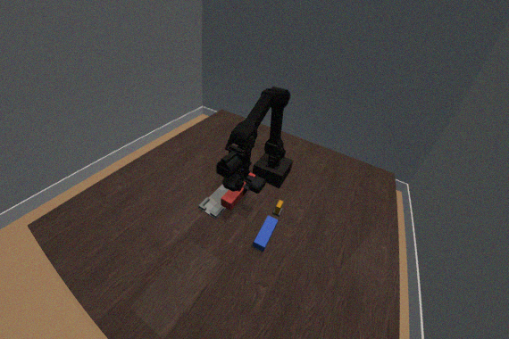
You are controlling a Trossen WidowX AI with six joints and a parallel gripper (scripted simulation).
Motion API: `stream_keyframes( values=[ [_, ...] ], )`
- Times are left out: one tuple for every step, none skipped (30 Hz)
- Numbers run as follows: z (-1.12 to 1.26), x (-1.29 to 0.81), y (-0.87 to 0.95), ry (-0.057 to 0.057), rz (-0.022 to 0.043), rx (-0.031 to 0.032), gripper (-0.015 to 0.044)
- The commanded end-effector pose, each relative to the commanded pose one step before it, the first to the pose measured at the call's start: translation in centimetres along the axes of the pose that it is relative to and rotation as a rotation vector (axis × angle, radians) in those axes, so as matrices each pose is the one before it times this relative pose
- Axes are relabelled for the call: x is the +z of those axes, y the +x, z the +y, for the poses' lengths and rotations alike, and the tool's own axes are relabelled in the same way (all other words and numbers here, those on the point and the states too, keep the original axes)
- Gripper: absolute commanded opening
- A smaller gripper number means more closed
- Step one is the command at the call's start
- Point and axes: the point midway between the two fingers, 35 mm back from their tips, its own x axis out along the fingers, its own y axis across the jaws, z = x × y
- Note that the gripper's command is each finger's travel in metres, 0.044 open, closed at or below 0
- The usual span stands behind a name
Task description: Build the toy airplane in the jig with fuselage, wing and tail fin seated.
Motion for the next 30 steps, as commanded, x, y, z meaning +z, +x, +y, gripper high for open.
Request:
stream_keyframes(
  values=[
    [-1.070, -0.136, 0.618, -0.0035, 0.00622, -0.00345, 0.0000],
    [-0.309, -0.033, 0.127, -0.0001, 0.00000, -0.00033, 0.0000],
    [-0.309, -0.037, 0.127, -0.0001, 0.00001, -0.00033, 0.0000],
    [-0.309, -0.041, 0.127, -0.0001, 0.00002, -0.00034, 0.0000],
    [-0.308, -0.045, 0.127, -0.0001, 0.00003, -0.00035, 0.0000],
    [-0.307, -0.049, 0.127, -0.0001, 0.00004, -0.00036, 0.0000],
    [-0.307, -0.053, 0.126, -0.0001, 0.00005, -0.00036, 0.0000],
    [-0.306, -0.057, 0.126, -0.0001, 0.00006, -0.00037, 0.0000],
    [-0.305, -0.061, 0.126, -0.0001, 0.00007, -0.00038, 0.0000],
    [-0.304, -0.065, 0.126, -0.0001, 0.00008, -0.00038, 0.0000],
    [-0.304, -0.069, 0.126, -0.0001, 0.00009, -0.00039, 0.0000],
    [-0.303, -0.073, 0.126, -0.0001, 0.00010, -0.00039, 0.0000],
    [-0.302, -0.078, 0.126, -0.0001, 0.00011, -0.00040, 0.0000],
    [-0.301, -0.081, 0.126, -0.0001, 0.00012, -0.00041, 0.0000],
    [-0.299, -0.085, 0.126, -0.0001, 0.00013, -0.00041, 0.0000],
    [-0.298, -0.089, 0.126, -0.0001, 0.00015, -0.00042, 0.0000],
    [-0.297, -0.093, 0.126, -0.0001, 0.00016, -0.00042, 0.0000],
    [-0.296, -0.097, 0.126, -0.0001, 0.00017, -0.00043, 0.0000],
    [-0.295, -0.101, 0.126, -0.0001, 0.00018, -0.00043, 0.0000],
    [-0.293, -0.105, 0.126, -0.0001, 0.00019, -0.00044, 0.0000],
    [-0.292, -0.109, 0.126, -0.0001, 0.00020, -0.00044, 0.0000],
    [-0.290, -0.113, 0.126, -0.0001, 0.00022, -0.00044, 0.0000],
    [-0.289, -0.117, 0.125, -0.0001, 0.00023, -0.00045, 0.0000],
    [-0.287, -0.120, 0.125, -0.0001, 0.00024, -0.00045, 0.0000],
    [-0.286, -0.124, 0.125, -0.0001, 0.00025, -0.00045, 0.0000],
    [-0.284, -0.128, 0.125, -0.0001, 0.00027, -0.00046, 0.0000],
    [-0.284, -0.133, 0.125, -0.0001, 0.00028, -0.00046, 0.0000],
    [-0.282, -0.137, 0.125, -0.0001, 0.00029, -0.00046, 0.0000],
    [-0.280, -0.141, 0.125, -0.0001, 0.00030, -0.00047, 0.0000],
    [-0.231, -0.120, 0.104, -0.0001, 0.00026, -0.00039, 0.0000]
  ],
)
